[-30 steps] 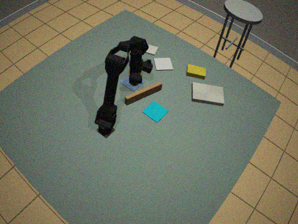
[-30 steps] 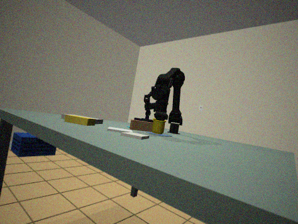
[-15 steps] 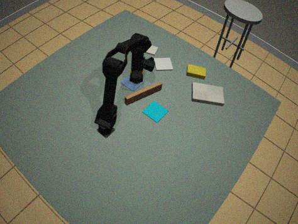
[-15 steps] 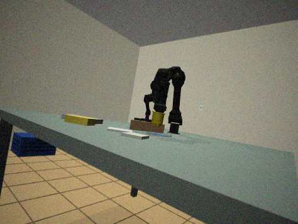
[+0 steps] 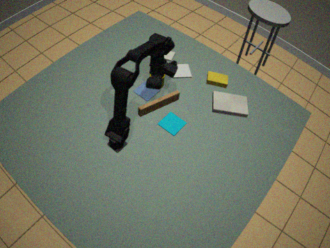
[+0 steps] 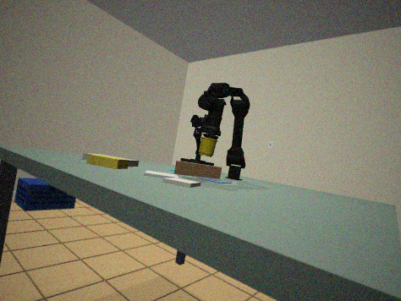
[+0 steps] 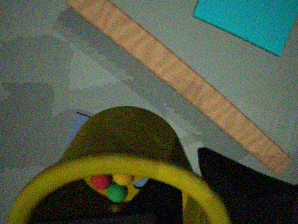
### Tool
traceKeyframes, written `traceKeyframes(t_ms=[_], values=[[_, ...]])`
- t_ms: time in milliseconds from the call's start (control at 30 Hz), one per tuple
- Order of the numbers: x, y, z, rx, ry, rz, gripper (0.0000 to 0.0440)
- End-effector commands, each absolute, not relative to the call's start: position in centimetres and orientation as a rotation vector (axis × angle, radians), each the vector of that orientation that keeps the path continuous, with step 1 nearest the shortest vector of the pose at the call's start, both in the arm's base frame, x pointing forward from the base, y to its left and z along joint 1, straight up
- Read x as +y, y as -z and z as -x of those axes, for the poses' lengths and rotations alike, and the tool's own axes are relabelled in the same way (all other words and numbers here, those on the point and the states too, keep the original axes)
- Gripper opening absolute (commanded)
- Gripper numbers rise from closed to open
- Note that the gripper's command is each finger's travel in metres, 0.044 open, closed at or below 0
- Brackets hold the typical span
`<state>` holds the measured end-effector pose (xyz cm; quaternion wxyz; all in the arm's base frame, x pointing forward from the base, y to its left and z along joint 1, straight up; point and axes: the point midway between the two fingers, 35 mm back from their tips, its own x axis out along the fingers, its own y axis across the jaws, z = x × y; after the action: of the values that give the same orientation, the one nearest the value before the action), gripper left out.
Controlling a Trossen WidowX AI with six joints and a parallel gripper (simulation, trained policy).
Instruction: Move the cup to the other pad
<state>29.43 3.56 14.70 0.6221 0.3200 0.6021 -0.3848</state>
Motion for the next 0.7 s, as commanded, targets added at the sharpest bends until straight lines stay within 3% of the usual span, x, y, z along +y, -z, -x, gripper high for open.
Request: traceKeyframes(t_ms=[0, 667], values=[[2.7, -15.6, -29.7, 1.344, 0.896, -0.781, 0.0], [-3.4, -16.9, -30.1, 1.19, 0.961, -0.922, 0.0]])
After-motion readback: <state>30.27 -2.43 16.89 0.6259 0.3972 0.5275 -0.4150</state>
